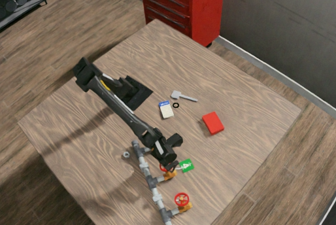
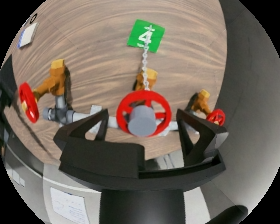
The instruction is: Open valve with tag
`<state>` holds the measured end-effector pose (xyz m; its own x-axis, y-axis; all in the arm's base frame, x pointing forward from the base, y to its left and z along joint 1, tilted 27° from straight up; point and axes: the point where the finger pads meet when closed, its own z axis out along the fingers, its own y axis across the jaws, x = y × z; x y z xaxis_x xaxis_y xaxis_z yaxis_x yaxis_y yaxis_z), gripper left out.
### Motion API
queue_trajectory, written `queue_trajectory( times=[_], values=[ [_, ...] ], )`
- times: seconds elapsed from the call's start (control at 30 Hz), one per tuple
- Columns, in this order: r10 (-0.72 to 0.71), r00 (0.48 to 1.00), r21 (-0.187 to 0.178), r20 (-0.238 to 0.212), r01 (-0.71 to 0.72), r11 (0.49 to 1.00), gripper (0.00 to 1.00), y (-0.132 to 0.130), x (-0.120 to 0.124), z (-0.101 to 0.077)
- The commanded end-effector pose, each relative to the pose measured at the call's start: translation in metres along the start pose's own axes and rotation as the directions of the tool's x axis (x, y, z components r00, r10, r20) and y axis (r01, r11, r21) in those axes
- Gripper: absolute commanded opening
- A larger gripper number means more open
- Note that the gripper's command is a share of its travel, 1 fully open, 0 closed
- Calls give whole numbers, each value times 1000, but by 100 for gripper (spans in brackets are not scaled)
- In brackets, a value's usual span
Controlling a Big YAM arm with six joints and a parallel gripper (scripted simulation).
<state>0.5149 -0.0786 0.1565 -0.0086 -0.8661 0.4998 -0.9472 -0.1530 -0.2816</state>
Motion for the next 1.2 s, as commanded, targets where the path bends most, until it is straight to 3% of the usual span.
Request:
queue_trajectory(
  times=[0.0,0.17,0.33,0.4,0.6,0.9,0.97,1.0,1.17],
  values=[
    [89,996,27,0,-89,996,100,-12,5,-7],
    [272,962,27,5,-272,962,100,-12,5,-7],
    [536,844,20,8,-536,844,100,-11,5,-7],
    [536,844,20,8,-536,844,100,-11,5,-7],
    [832,554,13,14,-833,554,100,-10,5,-7],
    [997,78,1,28,-997,78,100,-10,5,-7],
    [997,78,1,28,-997,78,100,-10,5,-7],
    [998,-64,-2,28,-998,-64,100,-10,5,-8],
    [942,-335,-12,30,-942,-335,100,-10,5,-8]
  ],
)
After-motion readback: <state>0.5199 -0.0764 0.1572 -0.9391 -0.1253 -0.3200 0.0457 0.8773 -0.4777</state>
